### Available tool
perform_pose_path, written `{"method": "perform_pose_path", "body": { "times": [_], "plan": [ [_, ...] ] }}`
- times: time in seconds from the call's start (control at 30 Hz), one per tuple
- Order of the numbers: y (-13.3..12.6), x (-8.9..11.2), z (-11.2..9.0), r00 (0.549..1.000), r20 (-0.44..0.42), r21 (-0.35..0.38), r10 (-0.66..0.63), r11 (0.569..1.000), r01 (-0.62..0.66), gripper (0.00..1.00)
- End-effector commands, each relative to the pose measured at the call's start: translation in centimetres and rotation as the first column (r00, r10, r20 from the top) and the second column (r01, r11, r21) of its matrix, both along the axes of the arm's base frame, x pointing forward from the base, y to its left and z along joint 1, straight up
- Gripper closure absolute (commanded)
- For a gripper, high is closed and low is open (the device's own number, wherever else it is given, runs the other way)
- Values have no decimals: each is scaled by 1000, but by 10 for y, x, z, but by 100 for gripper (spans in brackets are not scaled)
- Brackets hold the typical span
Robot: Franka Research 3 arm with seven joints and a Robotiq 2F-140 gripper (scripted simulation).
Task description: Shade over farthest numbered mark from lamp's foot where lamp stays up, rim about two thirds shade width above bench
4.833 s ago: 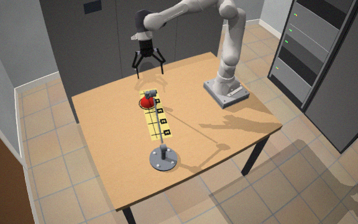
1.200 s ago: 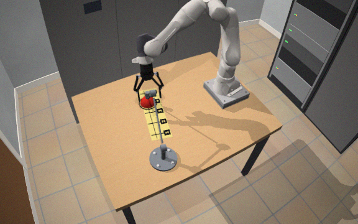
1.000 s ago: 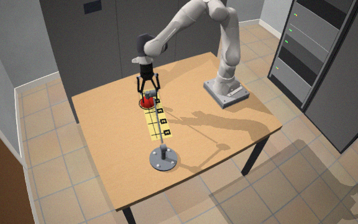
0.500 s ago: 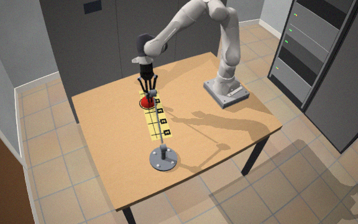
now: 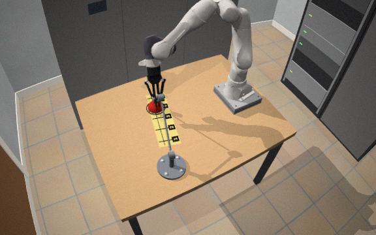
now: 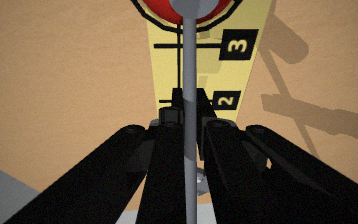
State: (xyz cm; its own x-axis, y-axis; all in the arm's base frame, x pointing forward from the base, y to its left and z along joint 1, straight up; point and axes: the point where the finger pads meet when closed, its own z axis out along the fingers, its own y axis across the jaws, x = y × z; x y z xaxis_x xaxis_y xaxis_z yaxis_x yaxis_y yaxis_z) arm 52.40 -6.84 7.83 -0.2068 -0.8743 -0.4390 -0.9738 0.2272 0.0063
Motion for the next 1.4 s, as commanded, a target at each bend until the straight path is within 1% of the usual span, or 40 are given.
{"method": "perform_pose_path", "body": {
  "times": [0.0,0.33,1.37],
  "plan": [
    [11,4,10,1000,2,2,2,1000,-2,90],
    [34,11,33,1000,7,2,5,1000,-5,90],
    [56,19,53,1000,10,-6,7,1000,-7,90]
  ]
}}
